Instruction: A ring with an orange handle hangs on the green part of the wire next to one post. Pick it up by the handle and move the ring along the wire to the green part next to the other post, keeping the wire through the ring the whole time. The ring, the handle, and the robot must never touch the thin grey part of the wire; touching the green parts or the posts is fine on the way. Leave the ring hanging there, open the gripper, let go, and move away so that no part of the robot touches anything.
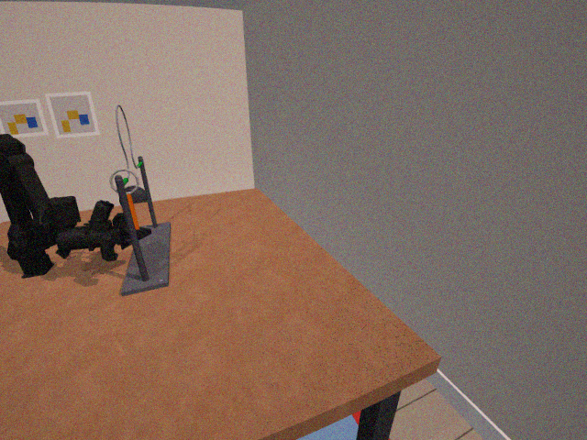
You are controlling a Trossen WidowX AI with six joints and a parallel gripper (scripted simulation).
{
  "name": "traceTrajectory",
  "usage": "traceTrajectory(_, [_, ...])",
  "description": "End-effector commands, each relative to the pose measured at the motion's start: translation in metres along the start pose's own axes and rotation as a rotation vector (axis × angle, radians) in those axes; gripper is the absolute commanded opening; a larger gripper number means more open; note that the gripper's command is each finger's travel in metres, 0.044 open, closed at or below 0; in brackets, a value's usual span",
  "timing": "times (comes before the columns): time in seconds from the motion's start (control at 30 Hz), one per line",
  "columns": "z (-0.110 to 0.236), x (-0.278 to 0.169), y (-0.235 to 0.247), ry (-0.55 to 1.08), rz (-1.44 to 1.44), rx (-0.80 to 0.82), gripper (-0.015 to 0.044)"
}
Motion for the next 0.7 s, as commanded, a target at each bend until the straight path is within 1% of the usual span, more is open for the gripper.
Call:
traceTrajectory(0.0, [0.000,0.000,0.000,-0.002,0.002,0.002,-0.0150])
traceTrajectory(0.67, [0.000,0.005,0.019,0.000,-0.003,0.003,-0.0150])
Point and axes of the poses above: the point midway between the two fingers, 35 mm back from their tips, its own z axis back along the fingers, its own y axis across the jaws, x = y × z, the point moved 2 cm from there along z, back along the fingers, and after that the axes turned 14 degrees about z, right-handed, at the moved point
